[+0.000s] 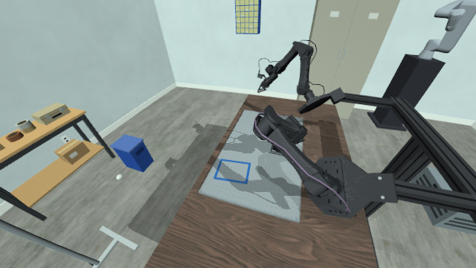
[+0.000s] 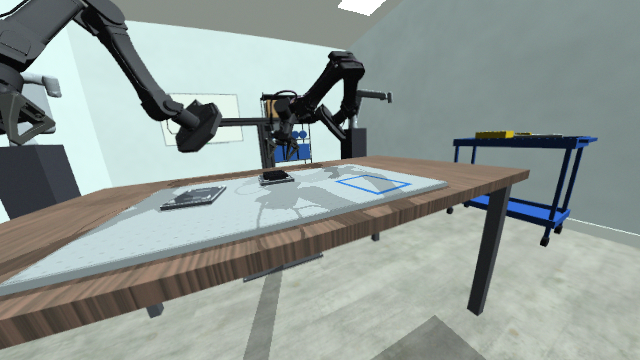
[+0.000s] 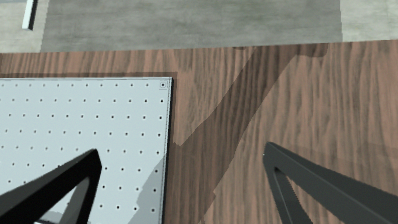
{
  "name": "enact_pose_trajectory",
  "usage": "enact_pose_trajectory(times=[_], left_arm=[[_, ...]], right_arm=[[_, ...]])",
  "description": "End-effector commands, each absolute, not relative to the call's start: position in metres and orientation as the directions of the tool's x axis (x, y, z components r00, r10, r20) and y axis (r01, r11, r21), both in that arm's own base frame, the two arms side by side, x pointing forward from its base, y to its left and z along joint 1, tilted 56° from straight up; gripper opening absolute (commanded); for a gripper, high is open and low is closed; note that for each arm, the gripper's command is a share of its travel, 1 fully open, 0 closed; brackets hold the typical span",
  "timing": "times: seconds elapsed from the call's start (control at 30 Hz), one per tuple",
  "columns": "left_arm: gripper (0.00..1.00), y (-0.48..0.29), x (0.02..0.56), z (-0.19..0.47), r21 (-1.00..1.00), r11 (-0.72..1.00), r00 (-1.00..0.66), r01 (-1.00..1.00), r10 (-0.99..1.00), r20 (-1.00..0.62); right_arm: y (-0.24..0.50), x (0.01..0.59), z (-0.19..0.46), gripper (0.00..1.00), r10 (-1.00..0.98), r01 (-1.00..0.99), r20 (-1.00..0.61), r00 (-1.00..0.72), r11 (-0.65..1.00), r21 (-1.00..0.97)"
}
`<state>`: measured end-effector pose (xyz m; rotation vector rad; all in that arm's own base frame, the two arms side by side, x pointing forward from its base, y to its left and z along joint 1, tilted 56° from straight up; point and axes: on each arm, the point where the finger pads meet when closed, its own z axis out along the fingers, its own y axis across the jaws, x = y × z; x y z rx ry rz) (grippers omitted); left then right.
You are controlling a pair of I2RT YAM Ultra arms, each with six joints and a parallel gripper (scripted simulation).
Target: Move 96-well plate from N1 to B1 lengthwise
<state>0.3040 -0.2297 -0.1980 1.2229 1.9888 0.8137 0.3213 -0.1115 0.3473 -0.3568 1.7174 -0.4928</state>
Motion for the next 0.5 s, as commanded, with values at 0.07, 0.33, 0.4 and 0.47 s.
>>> enact_pose_trajectory(times=[0.07,0.33,0.4,0.47], left_arm=[[1.0,-0.234,0.302,-0.199,0.774,0.539,-0.564,0.333,0.772,-0.294],[1.0,-0.229,0.305,-0.201,0.745,0.647,-0.681,0.163,0.62,-0.389],[1.0,-0.23,0.306,-0.201,0.743,0.654,-0.695,0.142,0.6,-0.396],[1.0,-0.22,0.3,-0.204,0.747,0.656,-0.733,0.107,0.56,-0.386]], right_arm=[[-0.047,0.317,0.303,1.0,-0.445,-0.138,-0.846,-0.294,0.895,-0.424],[0.025,0.296,0.254,1.0,-0.498,-0.359,-0.779,-0.381,0.856,-0.372],[0.036,0.29,0.247,1.0,-0.516,-0.397,-0.763,-0.389,0.842,-0.367],[0.053,0.276,0.23,1.0,-0.554,-0.461,-0.72,-0.418,0.812,-0.357]])
